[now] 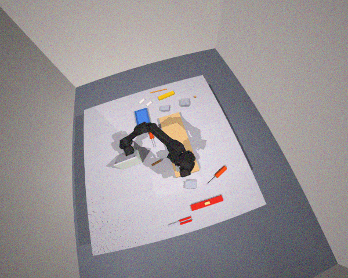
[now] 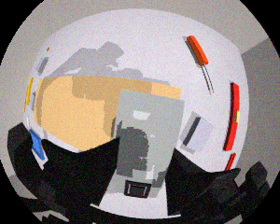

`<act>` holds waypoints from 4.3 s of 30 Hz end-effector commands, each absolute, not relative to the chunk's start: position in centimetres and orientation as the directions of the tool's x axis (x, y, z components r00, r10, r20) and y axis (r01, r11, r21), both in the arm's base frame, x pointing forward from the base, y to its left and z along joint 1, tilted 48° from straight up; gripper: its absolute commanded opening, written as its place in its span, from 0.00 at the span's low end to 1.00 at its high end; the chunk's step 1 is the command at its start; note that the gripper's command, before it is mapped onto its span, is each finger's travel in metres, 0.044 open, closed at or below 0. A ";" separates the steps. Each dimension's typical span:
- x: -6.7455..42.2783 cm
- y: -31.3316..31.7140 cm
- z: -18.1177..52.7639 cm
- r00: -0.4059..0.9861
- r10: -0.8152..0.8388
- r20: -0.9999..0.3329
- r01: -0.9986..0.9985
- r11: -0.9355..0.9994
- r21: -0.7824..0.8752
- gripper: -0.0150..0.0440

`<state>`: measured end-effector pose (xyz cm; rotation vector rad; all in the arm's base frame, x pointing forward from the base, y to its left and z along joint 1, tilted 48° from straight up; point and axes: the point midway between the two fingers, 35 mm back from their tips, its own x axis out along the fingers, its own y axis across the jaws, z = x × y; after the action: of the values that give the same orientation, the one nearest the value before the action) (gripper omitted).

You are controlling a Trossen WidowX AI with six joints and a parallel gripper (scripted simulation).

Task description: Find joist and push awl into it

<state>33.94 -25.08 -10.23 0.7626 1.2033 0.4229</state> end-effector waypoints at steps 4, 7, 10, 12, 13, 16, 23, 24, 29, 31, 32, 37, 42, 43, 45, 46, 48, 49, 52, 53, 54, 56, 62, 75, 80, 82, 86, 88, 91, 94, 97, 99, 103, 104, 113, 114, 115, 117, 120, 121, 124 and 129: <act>34.2 -24.4 -10.9 0.330 0.665 -0.670 0.097 0.682 0.725 0.25; 34.2 -24.1 -11.2 0.330 0.665 -0.669 0.097 0.682 0.725 0.25; 34.3 -23.8 -11.4 0.330 0.665 -0.669 0.097 0.682 0.725 0.25; 34.3 -23.6 -11.6 0.331 0.665 -0.669 0.097 0.681 0.725 0.25; 34.3 -23.6 -11.7 0.331 0.665 -0.669 0.097 0.681 0.725 0.25; 34.3 -23.3 -12.0 0.331 0.665 -0.669 0.097 0.681 0.726 0.25; 34.4 -22.6 -12.6 0.331 0.666 -0.669 0.097 0.681 0.726 0.25; 34.4 -22.5 -12.7 0.331 0.666 -0.669 0.097 0.681 0.726 0.25; 34.4 -22.0 -13.1 0.331 0.666 -0.668 0.097 0.681 0.726 0.25; 34.4 -21.8 -13.3 0.331 0.666 -0.668 0.096 0.681 0.726 0.25; 34.4 -21.7 -13.4 0.331 0.666 -0.668 0.096 0.681 0.726 0.25; 34.4 -21.4 -13.6 0.331 0.666 -0.668 0.096 0.680 0.726 0.25; 34.4 -20.8 -14.2 0.331 0.667 -0.668 0.096 0.680 0.727 0.25; 34.5 -20.7 -14.3 0.331 0.667 -0.668 0.096 0.680 0.727 0.25; 34.5 -20.4 -14.5 0.331 0.667 -0.668 0.096 0.680 0.727 0.25; 34.5 -20.3 -14.6 0.331 0.667 -0.668 0.096 0.680 0.727 0.25; 34.5 -20.1 -14.8 0.331 0.667 -0.667 0.096 0.680 0.727 0.25; 34.5 -20.0 -14.9 0.331 0.667 -0.667 0.096 0.680 0.727 0.25; 34.5 -20.0 -14.9 0.331 0.667 -0.667 0.096 0.680 0.727 0.25; 34.5 -19.9 -14.8 0.331 0.667 -0.667 0.096 0.680 0.727 0.25; 34.5 -19.7 -14.6 0.331 0.667 -0.667 0.096 0.680 0.727 0.25; 34.6 -19.3 -14.2 0.331 0.668 -0.667 0.096 0.679 0.728 0.25; 34.8 -17.8 -12.6 0.331 0.669 -0.666 0.096 0.678 0.729 0.25; 35.3 -14.5 -9.1 0.330 0.671 -0.664 0.097 0.676 0.731 0.25; 35.5 -13.2 -7.8 0.330 0.672 -0.663 0.097 0.675 0.732 0.25; 35.6 -12.7 -7.3 0.330 0.672 -0.663 0.097 0.675 0.732 0.25; 35.7 -11.7 -6.2 0.330 0.673 -0.662 0.097 0.674 0.732 0.25; 35.8 -11.2 -5.7 0.330 0.673 -0.662 0.097 0.674 0.733 0.25; 35.9 -10.4 -4.9 0.330 0.673 -0.662 0.097 0.673 0.733 0.25; 36.0 -9.7 -4.1 0.330 0.674 -0.661 0.097 0.673 0.734 0.25; 36.1 -8.9 -3.3 0.330 0.674 -0.661 0.098 0.672 0.734 0.25; 36.2 -8.4 -2.7 0.330 0.674 -0.661 0.098 0.672 0.734 0.25; 36.4 -7.2 -1.4 0.329 0.675 -0.660 0.098 0.671 0.735 0.25; 36.4 -7.0 -1.1 0.329 0.675 -0.660 0.098 0.671 0.735 0.25; 36.7 -4.7 1.3 0.329 0.676 -0.659 0.098 0.670 0.736 0.25; 36.8 -4.5 1.6 0.329 0.676 -0.659 0.098 0.670 0.736 0.25; 36.8 -4.2 1.8 0.329 0.676 -0.659 0.098 0.669 0.736 0.25; 36.9 -3.7 2.4 0.329 0.677 -0.659 0.098 0.669 0.737 0.25; 37.0 -3.0 3.2 0.329 0.677 -0.658 0.098 0.669 0.737 0.25; 37.1 -2.7 3.5 0.329 0.677 -0.658 0.098 0.669 0.737 0.25; 37.2 -2.0 4.3 0.329 0.677 -0.658 0.098 0.668 0.737 0.25; 37.4 -0.7 5.7 0.329 0.678 -0.657 0.098 0.668 0.738 0.25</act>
<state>37.23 -1.88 4.50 0.7847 1.2002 0.4254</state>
